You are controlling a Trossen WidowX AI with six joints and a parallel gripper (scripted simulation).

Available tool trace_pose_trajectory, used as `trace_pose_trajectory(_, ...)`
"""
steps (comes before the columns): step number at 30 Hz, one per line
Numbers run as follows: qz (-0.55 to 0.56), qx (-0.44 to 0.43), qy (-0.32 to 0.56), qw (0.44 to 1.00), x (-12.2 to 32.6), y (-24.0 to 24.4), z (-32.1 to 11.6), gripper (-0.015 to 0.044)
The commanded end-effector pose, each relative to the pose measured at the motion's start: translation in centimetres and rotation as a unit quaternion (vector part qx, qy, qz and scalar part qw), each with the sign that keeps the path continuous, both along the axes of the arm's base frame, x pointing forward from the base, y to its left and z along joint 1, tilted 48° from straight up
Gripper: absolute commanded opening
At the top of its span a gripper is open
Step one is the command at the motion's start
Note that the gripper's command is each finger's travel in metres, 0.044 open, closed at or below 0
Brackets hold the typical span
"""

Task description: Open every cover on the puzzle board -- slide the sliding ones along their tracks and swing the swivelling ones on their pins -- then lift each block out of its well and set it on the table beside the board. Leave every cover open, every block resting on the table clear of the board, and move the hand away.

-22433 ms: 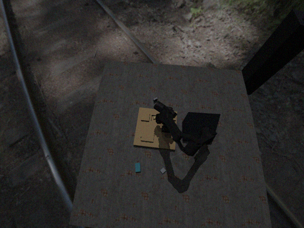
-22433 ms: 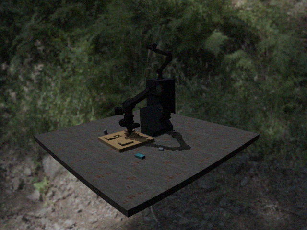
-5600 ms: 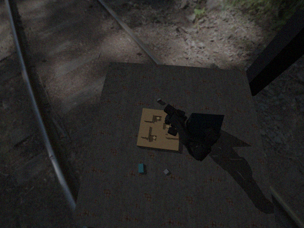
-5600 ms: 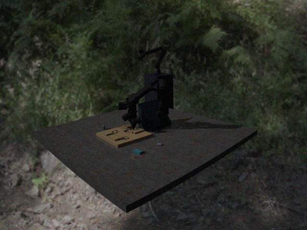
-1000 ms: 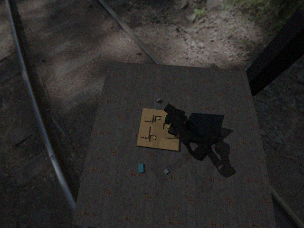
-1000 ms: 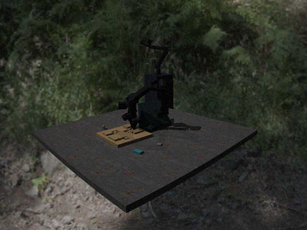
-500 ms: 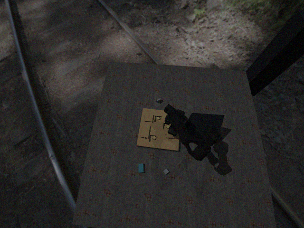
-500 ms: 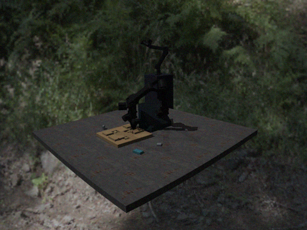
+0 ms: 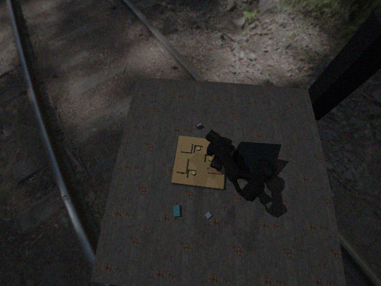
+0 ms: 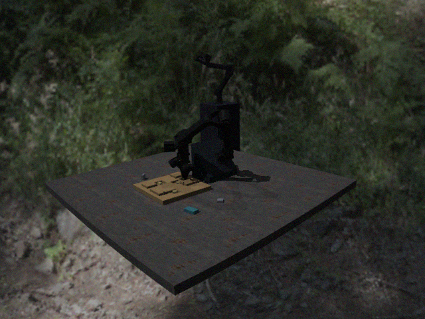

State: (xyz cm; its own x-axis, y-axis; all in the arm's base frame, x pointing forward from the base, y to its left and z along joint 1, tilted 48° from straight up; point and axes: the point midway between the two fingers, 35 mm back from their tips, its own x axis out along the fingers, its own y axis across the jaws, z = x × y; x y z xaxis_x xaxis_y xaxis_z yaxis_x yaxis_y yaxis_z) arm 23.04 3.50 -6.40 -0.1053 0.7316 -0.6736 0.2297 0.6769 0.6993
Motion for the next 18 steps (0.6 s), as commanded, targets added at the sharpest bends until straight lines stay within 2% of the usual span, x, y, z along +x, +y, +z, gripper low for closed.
trace_pose_trajectory(1, 0.001, -0.002, -0.003, 1.000, 0.2, -0.5, 0.4, 0.0080)
trace_pose_trajectory(18, 0.000, -0.002, -0.001, 1.000, 0.4, -2.1, 1.9, 0.0080)
